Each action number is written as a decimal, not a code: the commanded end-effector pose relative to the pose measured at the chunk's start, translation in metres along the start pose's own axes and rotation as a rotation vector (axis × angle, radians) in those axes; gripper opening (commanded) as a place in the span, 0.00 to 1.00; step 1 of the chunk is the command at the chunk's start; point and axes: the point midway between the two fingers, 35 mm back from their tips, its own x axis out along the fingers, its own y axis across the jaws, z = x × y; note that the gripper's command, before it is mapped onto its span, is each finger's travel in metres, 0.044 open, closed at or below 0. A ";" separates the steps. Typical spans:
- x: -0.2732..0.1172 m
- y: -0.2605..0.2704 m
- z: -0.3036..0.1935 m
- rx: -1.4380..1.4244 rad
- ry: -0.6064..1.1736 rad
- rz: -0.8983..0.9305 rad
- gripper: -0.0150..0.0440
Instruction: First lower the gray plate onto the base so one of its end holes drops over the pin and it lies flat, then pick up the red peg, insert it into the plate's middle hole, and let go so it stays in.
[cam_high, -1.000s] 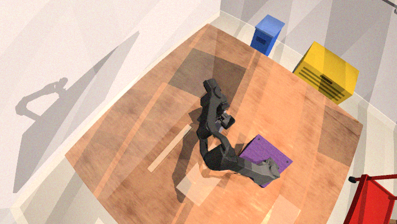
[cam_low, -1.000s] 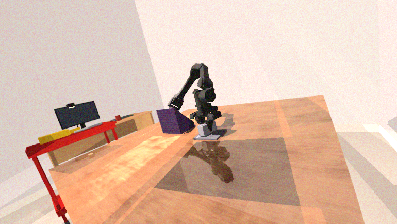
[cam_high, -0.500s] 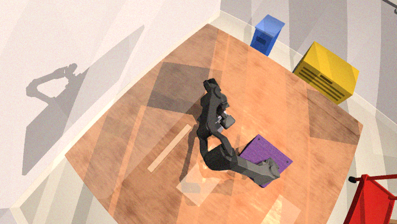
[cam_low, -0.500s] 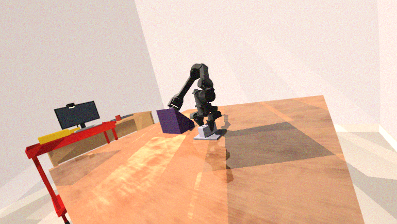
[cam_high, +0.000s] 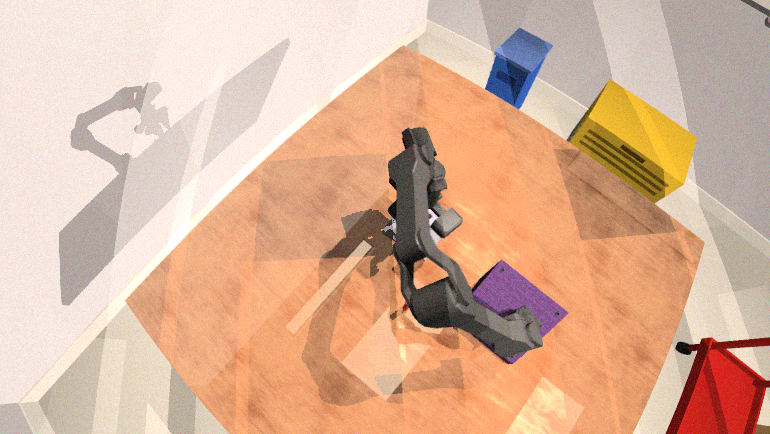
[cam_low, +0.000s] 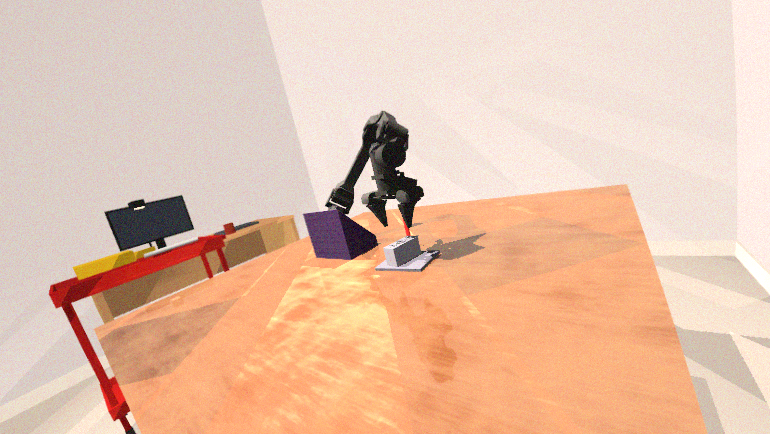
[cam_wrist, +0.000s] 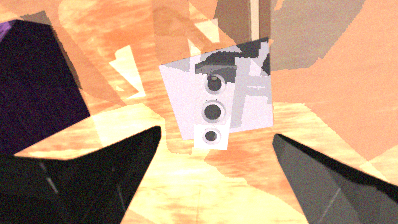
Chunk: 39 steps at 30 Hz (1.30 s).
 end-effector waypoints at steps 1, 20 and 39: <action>-0.042 0.004 0.001 -0.003 0.003 -0.014 1.00; -0.051 0.041 0.072 0.935 -0.002 -0.015 1.00; -0.043 0.128 0.150 2.299 -0.011 0.000 1.00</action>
